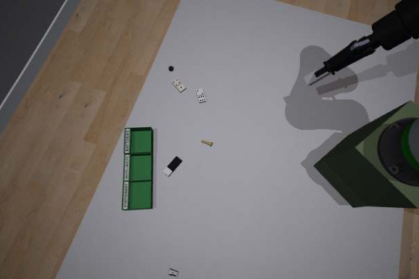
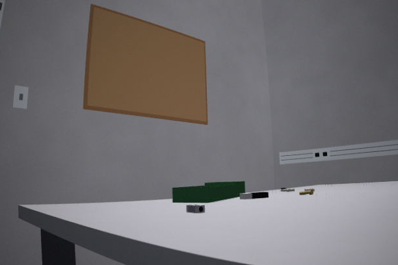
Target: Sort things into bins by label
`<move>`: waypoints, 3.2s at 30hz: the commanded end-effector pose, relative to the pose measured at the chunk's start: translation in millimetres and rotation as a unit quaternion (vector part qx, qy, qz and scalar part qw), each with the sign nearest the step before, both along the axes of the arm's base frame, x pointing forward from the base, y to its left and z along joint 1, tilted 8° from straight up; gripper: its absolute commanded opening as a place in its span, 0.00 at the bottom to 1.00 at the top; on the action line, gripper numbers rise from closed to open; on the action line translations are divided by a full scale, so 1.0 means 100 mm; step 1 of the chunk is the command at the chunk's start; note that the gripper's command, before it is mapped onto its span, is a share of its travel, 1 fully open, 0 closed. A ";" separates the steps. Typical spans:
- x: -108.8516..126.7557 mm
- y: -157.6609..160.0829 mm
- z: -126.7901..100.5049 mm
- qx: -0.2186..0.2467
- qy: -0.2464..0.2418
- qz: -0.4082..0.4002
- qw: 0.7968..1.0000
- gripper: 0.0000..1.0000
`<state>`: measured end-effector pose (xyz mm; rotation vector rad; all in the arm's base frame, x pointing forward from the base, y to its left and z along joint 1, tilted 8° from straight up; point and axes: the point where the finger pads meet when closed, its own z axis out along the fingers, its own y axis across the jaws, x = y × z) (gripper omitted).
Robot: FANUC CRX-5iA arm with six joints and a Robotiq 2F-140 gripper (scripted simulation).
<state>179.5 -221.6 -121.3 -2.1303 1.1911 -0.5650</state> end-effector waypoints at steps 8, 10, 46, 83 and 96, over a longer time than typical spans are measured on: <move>0.33 0.15 -0.03 -0.009 0.106 0.134 0.985 0.15; 0.33 0.15 -0.03 -0.009 0.106 0.134 0.985 0.15; 1.81 0.64 0.37 -0.180 0.211 0.331 0.902 0.15; 2.80 1.56 0.83 -0.270 0.180 0.385 0.864 0.15; 3.53 1.82 0.53 -0.313 0.127 0.509 0.792 0.15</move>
